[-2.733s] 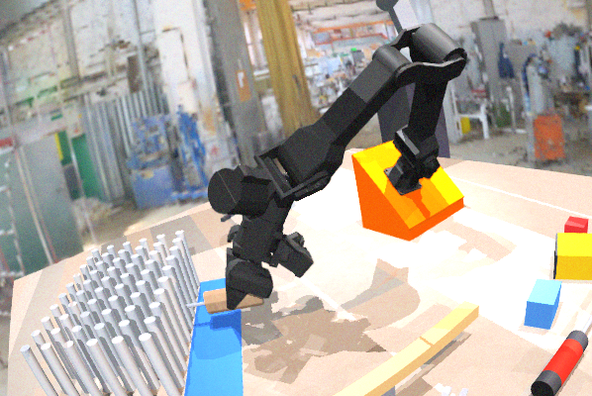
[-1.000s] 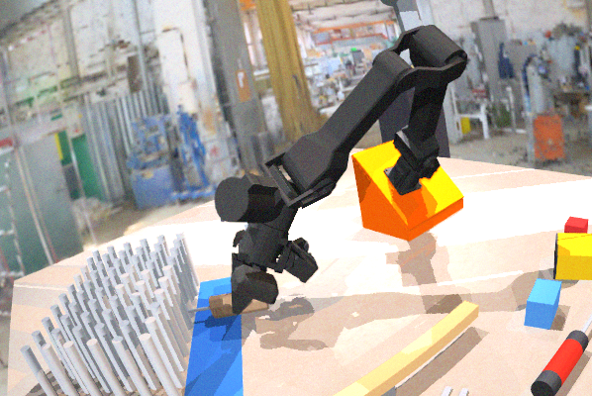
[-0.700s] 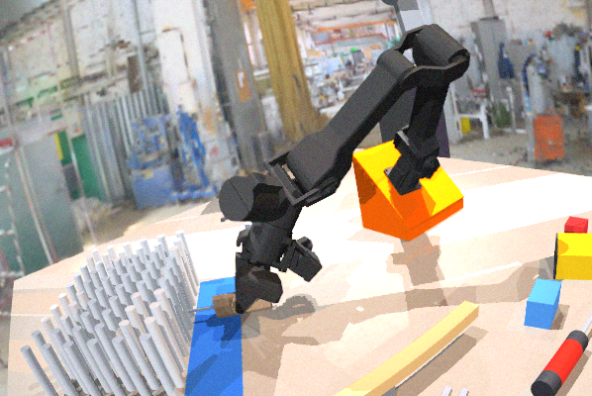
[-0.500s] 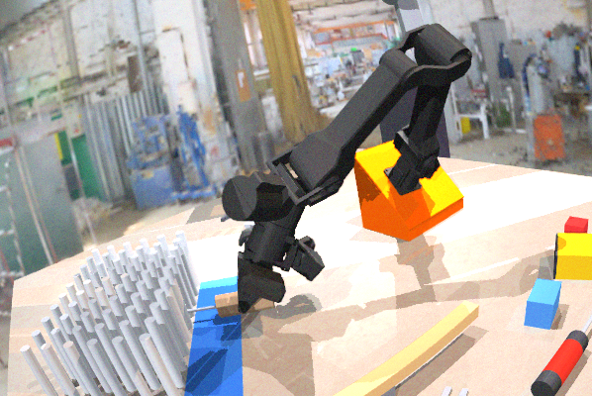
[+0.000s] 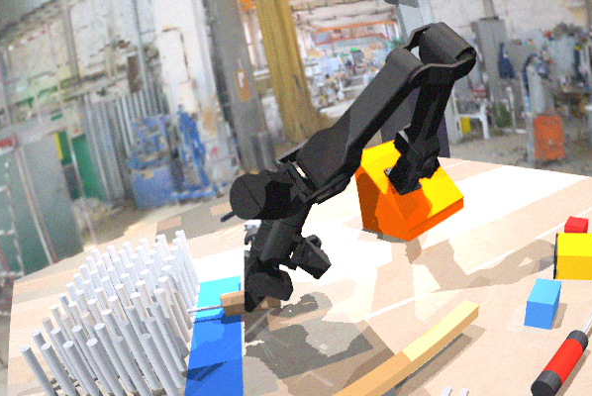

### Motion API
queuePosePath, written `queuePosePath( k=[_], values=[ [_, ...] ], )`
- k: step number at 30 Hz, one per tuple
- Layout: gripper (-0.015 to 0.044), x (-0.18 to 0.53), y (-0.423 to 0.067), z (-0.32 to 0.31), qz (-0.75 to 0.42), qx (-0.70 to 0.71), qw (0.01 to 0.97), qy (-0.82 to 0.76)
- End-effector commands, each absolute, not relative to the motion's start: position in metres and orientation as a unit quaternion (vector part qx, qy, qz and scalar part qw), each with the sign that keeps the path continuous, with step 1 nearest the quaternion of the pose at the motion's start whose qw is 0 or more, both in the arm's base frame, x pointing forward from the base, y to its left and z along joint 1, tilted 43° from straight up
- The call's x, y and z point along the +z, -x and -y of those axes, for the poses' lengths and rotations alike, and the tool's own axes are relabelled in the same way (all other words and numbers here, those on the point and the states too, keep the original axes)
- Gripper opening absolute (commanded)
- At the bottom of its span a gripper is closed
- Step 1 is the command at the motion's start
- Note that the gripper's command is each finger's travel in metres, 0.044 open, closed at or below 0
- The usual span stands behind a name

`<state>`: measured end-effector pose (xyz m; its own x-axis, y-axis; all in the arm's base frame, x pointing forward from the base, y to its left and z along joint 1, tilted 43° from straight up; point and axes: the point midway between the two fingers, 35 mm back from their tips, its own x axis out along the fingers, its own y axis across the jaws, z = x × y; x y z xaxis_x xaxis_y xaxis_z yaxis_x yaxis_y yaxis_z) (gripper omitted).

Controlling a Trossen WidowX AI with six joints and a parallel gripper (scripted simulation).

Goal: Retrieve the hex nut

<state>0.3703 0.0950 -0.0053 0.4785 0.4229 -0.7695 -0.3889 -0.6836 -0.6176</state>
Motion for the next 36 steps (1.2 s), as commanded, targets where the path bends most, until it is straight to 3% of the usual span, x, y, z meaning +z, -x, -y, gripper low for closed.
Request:
queuePosePath(
  k=[1, 36],
  values=[
    [0.0000, -0.004, -0.366, -0.096, 0.009, 0.510, 0.399, 0.762],
    [0.0000, 0.003, -0.346, -0.101, 0.009, 0.510, 0.399, 0.762]
  ],
)
